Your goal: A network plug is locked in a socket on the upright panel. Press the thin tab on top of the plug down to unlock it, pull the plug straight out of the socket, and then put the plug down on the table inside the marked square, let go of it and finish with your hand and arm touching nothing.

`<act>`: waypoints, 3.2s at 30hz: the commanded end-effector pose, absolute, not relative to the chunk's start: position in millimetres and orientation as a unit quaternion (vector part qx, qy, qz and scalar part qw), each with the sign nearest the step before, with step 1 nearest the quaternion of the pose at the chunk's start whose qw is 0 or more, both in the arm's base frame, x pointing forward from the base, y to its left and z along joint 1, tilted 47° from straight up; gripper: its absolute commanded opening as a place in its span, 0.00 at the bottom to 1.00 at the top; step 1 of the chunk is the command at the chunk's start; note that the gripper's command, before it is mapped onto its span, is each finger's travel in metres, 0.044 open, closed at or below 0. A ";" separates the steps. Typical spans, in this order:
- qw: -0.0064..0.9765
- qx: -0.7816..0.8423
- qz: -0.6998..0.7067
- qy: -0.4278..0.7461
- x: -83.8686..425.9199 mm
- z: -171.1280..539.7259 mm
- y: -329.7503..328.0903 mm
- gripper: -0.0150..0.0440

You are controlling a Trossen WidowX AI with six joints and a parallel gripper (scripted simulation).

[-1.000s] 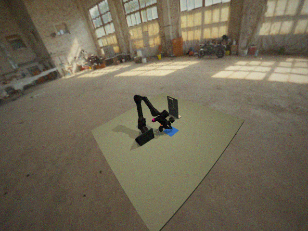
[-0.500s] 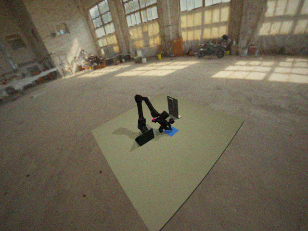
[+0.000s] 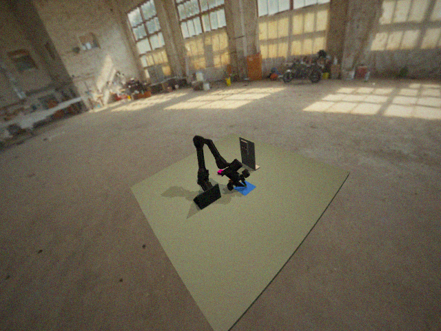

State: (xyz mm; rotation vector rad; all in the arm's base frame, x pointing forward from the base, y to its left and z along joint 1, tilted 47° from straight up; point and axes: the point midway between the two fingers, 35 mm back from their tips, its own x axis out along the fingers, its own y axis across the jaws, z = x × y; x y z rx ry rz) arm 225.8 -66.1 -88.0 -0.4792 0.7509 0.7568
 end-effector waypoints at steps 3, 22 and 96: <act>0.834 -0.227 0.357 0.354 226.0 -87.8 -66.3 0.52; 0.834 -0.226 0.357 0.356 217.4 -74.5 -75.5 0.52; 0.834 -0.221 0.359 0.357 212.0 -6.4 -142.9 0.52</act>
